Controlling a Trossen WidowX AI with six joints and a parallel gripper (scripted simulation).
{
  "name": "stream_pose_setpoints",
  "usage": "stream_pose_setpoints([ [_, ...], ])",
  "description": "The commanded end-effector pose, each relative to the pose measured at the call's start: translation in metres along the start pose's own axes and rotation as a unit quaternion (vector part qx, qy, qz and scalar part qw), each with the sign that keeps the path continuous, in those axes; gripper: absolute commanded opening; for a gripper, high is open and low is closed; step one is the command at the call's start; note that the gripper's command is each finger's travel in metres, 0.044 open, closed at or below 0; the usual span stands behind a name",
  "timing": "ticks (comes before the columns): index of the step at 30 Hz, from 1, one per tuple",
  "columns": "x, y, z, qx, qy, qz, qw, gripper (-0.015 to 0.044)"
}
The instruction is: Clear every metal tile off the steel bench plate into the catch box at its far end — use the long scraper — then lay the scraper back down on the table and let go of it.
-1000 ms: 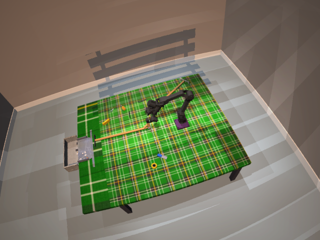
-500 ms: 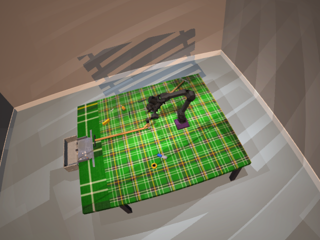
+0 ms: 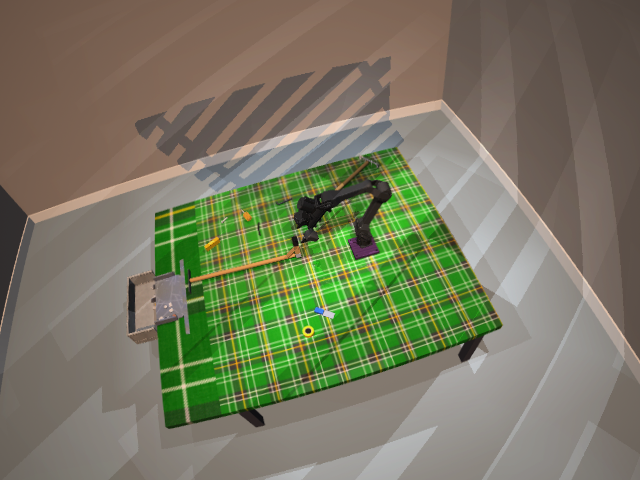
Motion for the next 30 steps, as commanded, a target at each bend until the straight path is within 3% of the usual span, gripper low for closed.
stream_pose_setpoints([
  [1,0.005,0.005,0.001,-0.003,-0.002,0.002,1.0,0.044],
  [30,0.049,0.002,0.0,-0.003,-0.002,0.001,1.0,0.044],
])
Point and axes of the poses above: the point midway between the two fingers, 35 mm back from their tips, its own x axis out along the fingers, its own z axis across the jaws, y = z × x, the point moved 8 cm from there along -x, back along the fingers, and after that the axes turned 8 degrees about -x, right-handed, at the moved point
